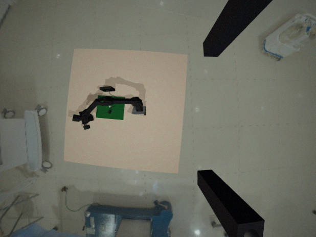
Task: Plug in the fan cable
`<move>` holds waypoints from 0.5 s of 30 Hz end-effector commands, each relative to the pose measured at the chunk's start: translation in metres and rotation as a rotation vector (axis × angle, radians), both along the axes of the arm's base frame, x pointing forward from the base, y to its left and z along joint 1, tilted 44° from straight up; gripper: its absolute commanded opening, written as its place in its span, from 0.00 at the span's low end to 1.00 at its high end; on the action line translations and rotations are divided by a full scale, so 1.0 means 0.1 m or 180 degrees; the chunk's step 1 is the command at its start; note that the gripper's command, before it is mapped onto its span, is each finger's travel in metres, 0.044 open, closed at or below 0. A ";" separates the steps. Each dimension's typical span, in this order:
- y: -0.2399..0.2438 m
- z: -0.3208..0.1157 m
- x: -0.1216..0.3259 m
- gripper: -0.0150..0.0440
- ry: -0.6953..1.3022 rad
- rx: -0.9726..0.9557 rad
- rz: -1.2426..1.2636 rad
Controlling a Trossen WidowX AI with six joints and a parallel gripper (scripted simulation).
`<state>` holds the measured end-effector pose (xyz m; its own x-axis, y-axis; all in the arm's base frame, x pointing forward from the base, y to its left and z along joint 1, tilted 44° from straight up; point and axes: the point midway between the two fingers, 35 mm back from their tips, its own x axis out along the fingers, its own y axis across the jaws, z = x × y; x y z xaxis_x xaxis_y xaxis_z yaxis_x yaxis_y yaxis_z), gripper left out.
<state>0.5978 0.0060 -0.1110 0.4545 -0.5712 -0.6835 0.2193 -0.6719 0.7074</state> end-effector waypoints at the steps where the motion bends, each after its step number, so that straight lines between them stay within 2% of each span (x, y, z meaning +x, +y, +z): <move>1: 0.00 0.00 0.00 0.30 0.0000 0.0000 0.0000; 4: 0.03 0.02 -0.04 0.43 0.0180 -0.0100 0.0162; 15: 0.39 0.48 -0.80 0.92 0.3056 -0.1499 0.3038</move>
